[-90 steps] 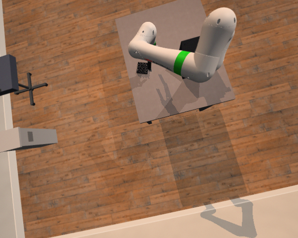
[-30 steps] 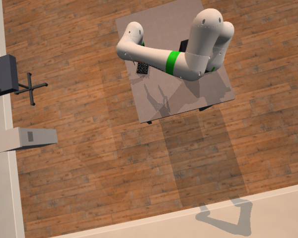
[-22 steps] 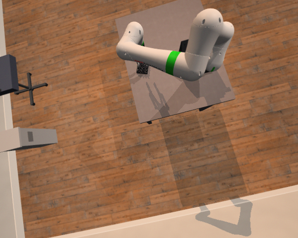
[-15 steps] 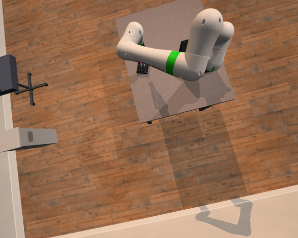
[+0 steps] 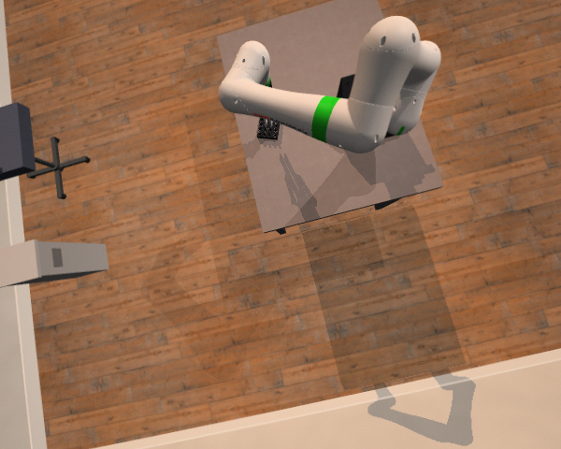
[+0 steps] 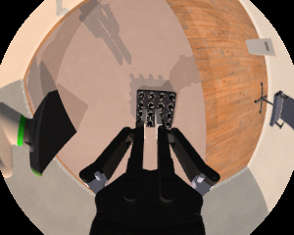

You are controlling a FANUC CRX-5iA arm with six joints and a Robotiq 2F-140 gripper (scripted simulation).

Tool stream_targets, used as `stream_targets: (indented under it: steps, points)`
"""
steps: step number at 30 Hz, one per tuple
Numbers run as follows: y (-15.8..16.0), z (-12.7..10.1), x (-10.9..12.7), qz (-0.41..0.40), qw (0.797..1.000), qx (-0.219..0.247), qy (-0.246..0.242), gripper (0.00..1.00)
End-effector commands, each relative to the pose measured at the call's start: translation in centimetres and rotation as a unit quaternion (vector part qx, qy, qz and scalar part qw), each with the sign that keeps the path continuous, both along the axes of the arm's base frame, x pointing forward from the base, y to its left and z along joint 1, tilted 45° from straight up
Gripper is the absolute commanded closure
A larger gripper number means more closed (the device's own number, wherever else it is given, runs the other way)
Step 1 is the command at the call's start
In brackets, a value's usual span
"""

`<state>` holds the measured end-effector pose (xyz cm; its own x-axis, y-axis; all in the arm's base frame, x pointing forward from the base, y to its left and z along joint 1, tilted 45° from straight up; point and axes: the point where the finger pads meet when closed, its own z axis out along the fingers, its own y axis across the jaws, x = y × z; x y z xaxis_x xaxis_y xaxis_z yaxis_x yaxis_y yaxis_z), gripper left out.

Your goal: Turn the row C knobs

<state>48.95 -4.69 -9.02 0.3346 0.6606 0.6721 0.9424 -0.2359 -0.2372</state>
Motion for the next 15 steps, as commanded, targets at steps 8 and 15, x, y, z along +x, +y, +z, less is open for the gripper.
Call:
stream_targets:
  steps: [8, 15]
  points:
    - [0.00, -0.02, 0.01, 0.000, 1.000, 0.000, 0.000, 0.88]
    - [0.11, -0.14, 0.01, 0.000, 1.000, 0.000, 0.000, 0.88]
